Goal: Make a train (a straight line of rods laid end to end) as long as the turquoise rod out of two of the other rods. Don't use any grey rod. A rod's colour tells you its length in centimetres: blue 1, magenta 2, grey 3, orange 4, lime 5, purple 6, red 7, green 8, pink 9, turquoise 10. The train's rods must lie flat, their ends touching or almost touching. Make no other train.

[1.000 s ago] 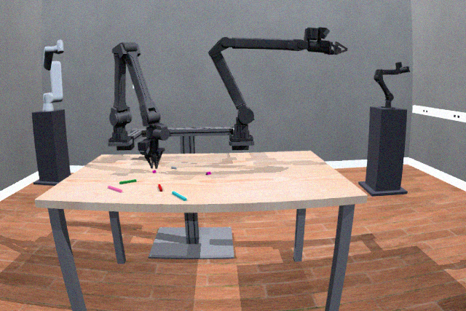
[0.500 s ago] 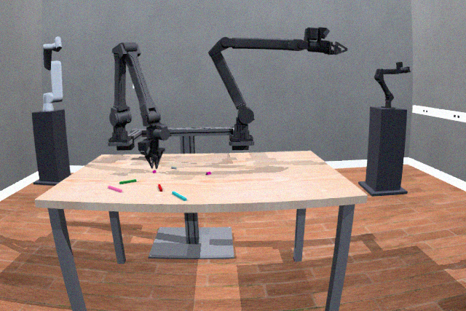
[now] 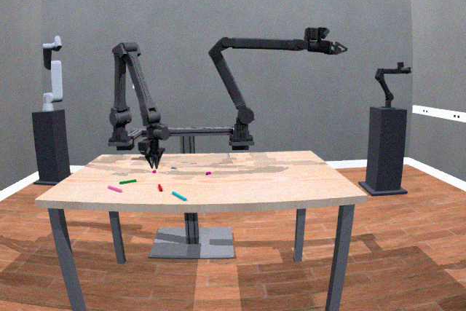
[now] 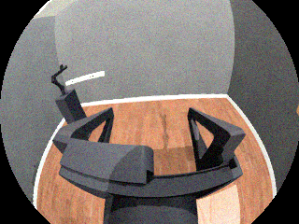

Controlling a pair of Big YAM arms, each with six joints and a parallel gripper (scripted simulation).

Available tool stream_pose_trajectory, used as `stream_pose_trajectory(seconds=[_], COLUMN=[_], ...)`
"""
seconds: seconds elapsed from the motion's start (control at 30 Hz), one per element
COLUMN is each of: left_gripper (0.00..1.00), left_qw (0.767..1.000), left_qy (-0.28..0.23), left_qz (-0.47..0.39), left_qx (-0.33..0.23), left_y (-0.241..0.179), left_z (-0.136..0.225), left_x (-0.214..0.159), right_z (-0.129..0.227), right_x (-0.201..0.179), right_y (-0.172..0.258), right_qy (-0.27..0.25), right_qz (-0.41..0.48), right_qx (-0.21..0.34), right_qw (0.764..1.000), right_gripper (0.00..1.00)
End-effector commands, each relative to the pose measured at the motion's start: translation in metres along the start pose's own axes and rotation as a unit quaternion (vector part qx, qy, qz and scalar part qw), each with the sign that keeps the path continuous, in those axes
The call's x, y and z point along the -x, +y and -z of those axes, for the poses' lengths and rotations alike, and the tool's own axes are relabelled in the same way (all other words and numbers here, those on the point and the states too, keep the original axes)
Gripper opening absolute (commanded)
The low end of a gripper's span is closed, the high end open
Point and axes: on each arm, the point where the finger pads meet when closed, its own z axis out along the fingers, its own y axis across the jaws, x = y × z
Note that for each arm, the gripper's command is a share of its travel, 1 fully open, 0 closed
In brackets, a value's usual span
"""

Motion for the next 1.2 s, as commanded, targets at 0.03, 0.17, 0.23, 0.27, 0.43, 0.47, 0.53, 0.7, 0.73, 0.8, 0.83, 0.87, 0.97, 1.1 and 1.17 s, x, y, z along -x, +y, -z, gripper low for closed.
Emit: stream_pose_trajectory(seconds=[0.03,0.17,0.23,0.27,0.43,0.47,0.53,0.7,0.73,0.8,0.83,0.87,0.97,1.1,1.17], left_gripper=[1.00,1.00,1.00,1.00,1.00,1.00,1.00,1.00,1.00,1.00,1.00,1.00,1.00,1.00,1.00], left_qw=[1.000,1.000,1.000,1.000,1.000,1.000,1.000,1.000,1.000,1.000,1.000,1.000,1.000,1.000,1.000], left_qy=[-0.021,-0.021,-0.021,-0.021,-0.021,-0.021,-0.021,-0.021,-0.021,-0.021,-0.021,-0.021,-0.021,-0.021,-0.021], left_qz=[0.007,0.007,0.007,0.007,0.007,0.007,0.007,0.007,0.007,0.007,0.007,0.007,0.007,0.007,0.007], left_qx=[0.004,0.004,0.004,0.004,0.004,0.004,0.004,0.004,0.004,0.004,0.004,0.004,0.004,0.004,0.004], left_y=[0.003,0.003,0.003,0.003,0.003,0.003,0.003,0.003,0.003,0.003,0.003,0.003,0.003,0.003,0.003], left_z=[0.005,0.005,0.005,0.005,0.005,0.005,0.005,0.005,0.005,0.005,0.005,0.005,0.005,0.005,0.005], left_x=[0.015,0.015,0.015,0.015,0.015,0.015,0.015,0.015,0.015,0.015,0.015,0.015,0.015,0.015,0.015], right_z=[-0.003,-0.006,-0.008,-0.009,-0.015,-0.015,-0.017,-0.021,-0.022,-0.023,-0.023,-0.023,-0.023,-0.023,-0.023], right_x=[-0.004,-0.004,-0.004,-0.004,-0.004,-0.004,-0.004,-0.004,-0.003,-0.003,-0.003,-0.003,-0.003,-0.003,-0.003], right_y=[0.002,0.002,0.002,0.003,0.001,0.001,0.001,0.001,0.001,0.001,0.001,0.000,0.000,0.000,0.000], right_qy=[-0.004,-0.004,-0.004,-0.004,-0.003,-0.003,-0.003,-0.003,-0.003,-0.003,-0.003,-0.003,-0.003,-0.003,-0.003], right_qz=[0.003,0.004,0.005,0.005,0.007,0.007,0.008,0.007,0.007,0.007,0.007,0.007,0.007,0.007,0.007], right_qx=[0.002,0.001,0.002,0.003,0.001,0.001,0.001,0.001,0.001,0.001,0.001,0.001,0.001,0.001,0.001], right_qw=[1.000,1.000,1.000,1.000,1.000,1.000,1.000,1.000,1.000,1.000,1.000,1.000,1.000,1.000,1.000], right_gripper=[0.23,0.23,0.23,0.23,0.23,0.23,0.23,0.23,0.23,0.23,0.23,0.23,0.23,0.23,0.23])
